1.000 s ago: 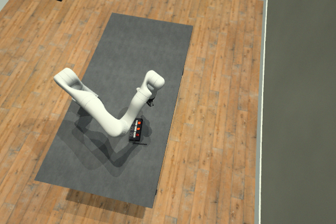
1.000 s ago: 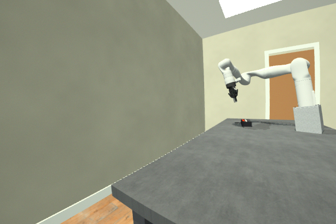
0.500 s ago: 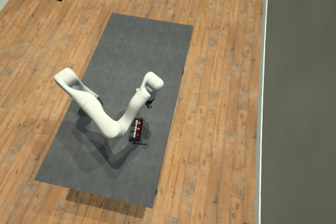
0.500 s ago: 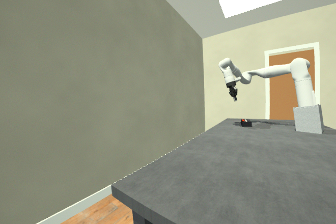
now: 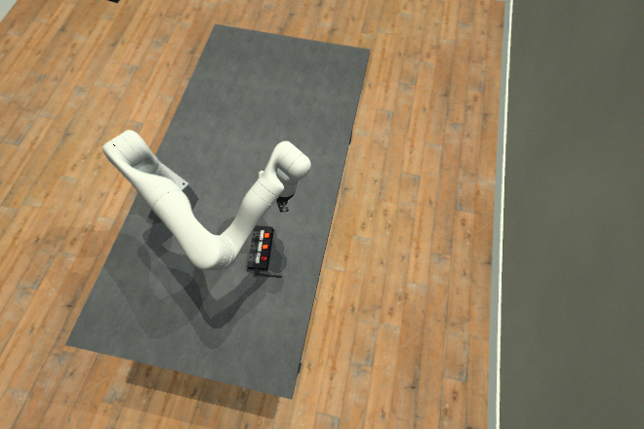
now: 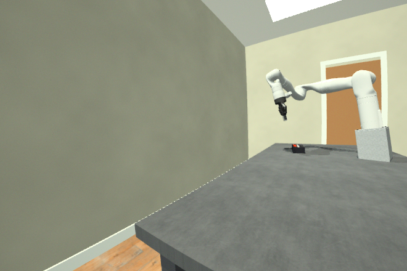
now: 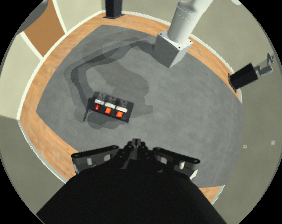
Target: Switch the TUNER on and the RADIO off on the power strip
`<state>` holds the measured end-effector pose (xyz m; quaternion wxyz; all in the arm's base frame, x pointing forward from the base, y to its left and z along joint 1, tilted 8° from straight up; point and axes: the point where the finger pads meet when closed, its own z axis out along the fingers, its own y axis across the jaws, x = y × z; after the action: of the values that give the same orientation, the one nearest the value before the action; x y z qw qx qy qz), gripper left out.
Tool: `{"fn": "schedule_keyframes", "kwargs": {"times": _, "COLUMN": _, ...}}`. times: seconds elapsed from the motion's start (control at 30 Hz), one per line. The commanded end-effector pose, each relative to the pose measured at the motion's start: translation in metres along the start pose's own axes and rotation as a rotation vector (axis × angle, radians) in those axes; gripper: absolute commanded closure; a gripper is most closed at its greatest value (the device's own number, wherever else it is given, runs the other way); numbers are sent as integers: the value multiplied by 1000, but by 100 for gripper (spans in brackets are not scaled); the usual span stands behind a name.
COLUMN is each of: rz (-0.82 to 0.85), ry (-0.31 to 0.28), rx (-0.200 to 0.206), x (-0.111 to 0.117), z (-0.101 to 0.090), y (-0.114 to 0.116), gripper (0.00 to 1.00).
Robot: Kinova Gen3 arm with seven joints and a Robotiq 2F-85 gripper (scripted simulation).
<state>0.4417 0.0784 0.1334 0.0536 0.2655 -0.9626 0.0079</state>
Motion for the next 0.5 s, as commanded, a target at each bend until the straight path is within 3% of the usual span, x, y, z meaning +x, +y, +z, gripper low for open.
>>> {"fn": "schedule_keyframes", "kwargs": {"times": 0.0, "rz": 11, "ry": 1, "rx": 6, "x": 4, "z": -3, "y": -3, "gripper": 100}}
{"fn": "schedule_keyframes", "kwargs": {"times": 0.47, "rz": 149, "ry": -21, "rx": 6, "x": 13, "z": -18, "y": -22, "gripper": 100}}
